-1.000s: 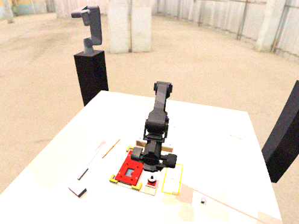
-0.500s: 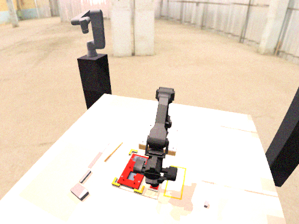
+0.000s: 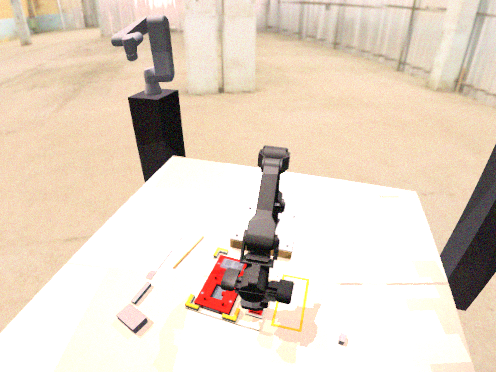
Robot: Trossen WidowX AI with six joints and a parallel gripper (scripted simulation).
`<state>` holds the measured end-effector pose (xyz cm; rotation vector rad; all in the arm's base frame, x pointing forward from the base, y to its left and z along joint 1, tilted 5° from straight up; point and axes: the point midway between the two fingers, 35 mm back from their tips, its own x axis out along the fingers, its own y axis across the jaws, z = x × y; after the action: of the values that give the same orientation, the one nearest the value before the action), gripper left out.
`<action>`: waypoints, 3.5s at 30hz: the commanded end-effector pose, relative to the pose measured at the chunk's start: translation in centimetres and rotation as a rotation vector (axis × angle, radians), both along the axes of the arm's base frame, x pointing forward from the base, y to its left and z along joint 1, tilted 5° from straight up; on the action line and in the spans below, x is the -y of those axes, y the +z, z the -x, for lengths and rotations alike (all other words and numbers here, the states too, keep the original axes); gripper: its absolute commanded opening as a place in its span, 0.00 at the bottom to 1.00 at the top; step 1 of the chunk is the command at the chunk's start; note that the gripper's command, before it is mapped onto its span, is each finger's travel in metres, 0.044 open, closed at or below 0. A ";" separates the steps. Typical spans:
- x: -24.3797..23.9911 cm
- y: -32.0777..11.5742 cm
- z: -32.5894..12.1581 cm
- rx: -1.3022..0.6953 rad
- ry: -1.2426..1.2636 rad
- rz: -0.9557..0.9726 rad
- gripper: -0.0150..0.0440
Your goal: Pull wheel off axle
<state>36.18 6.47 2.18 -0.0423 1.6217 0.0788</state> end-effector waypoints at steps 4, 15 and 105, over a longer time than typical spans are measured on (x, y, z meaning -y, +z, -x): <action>0.0 0.0 0.1 -0.002 0.000 0.000 0.41; 0.0 0.3 0.0 -0.002 0.000 0.000 0.25; 0.1 3.3 -0.2 0.005 -0.003 -0.005 0.25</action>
<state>36.32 6.35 5.15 -0.0390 1.6213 0.0759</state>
